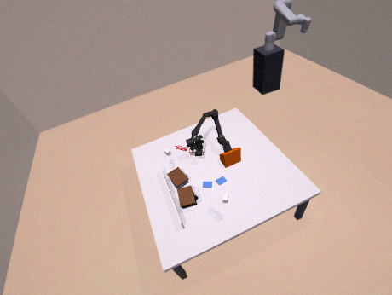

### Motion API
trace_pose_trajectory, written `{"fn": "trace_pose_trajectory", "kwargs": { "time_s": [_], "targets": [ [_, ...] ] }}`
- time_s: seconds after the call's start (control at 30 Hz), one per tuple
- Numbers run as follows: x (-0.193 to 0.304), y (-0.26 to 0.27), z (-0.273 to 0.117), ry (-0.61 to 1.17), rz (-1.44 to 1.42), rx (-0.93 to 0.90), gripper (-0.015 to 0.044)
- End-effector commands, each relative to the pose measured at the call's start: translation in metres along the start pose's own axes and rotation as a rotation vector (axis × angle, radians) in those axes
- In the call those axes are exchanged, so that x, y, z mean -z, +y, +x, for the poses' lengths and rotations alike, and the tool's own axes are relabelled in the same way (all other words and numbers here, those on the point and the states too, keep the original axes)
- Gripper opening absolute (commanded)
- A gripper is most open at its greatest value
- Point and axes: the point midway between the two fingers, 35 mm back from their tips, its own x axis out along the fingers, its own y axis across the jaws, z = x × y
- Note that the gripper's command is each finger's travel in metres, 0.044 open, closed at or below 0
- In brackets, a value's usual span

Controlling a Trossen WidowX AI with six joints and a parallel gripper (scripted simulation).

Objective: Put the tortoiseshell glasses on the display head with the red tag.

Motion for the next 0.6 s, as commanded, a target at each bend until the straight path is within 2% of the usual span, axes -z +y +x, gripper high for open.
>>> {"fn": "trace_pose_trajectory", "kwargs": {
  "time_s": [0.0,0.57],
  "targets": [
    [-0.0006,-0.0004,-0.0001,-0.001,0.002,0.003,0.0],
    [-0.0093,-0.0004,-0.0011,-0.001,0.002,0.002,0.0]
  ]
}}
